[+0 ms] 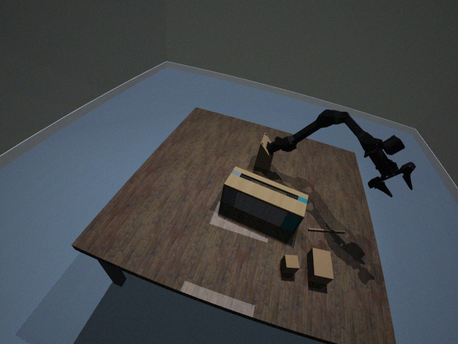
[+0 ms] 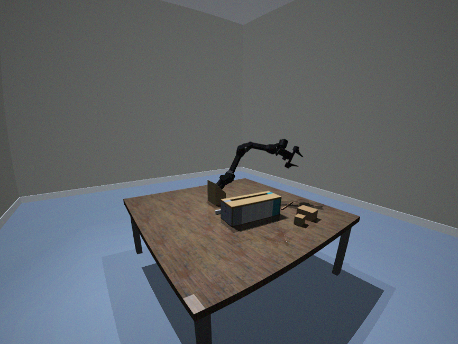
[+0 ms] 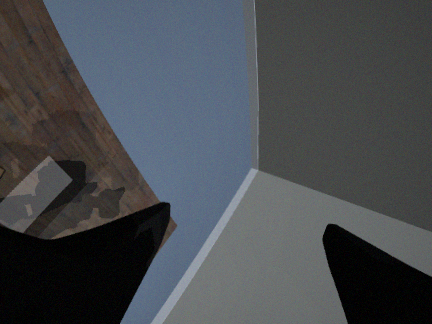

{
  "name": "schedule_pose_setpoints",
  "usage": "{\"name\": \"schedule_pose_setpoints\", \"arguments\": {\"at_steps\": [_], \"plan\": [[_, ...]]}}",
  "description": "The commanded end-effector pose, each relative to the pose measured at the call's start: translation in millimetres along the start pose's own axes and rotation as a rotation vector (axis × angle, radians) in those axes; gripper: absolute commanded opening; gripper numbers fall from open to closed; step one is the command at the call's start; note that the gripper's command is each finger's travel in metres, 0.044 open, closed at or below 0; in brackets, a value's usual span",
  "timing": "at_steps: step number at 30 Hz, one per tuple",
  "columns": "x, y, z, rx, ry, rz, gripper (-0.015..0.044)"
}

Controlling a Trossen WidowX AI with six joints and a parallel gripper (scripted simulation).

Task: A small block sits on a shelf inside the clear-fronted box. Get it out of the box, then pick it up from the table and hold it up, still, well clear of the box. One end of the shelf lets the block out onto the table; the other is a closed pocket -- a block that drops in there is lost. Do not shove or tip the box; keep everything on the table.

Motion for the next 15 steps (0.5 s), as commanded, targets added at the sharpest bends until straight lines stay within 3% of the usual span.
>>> {"name": "schedule_pose_setpoints", "arguments": {"at_steps": [1, 8, 15], "plan": [[21.5, -55.7, 3.6, 0.159, 0.099, 0.204, 0.0400], [61.8, -143.6, -14.9, 0.462, 0.223, 0.668, 0.0400], [103.0, -221.4, -59.4, 0.800, 0.236, 1.187, 0.0400]]}}
Point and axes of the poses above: the point midway between the two fingers, 35 mm back from their tips, its own z axis out along the fingers, its own x axis across the jaws, y = z × x, the point moved 8 cm from there along -z, back along the fingers, and after that the axes turned 9 degrees about z, right-handed, at the moved point
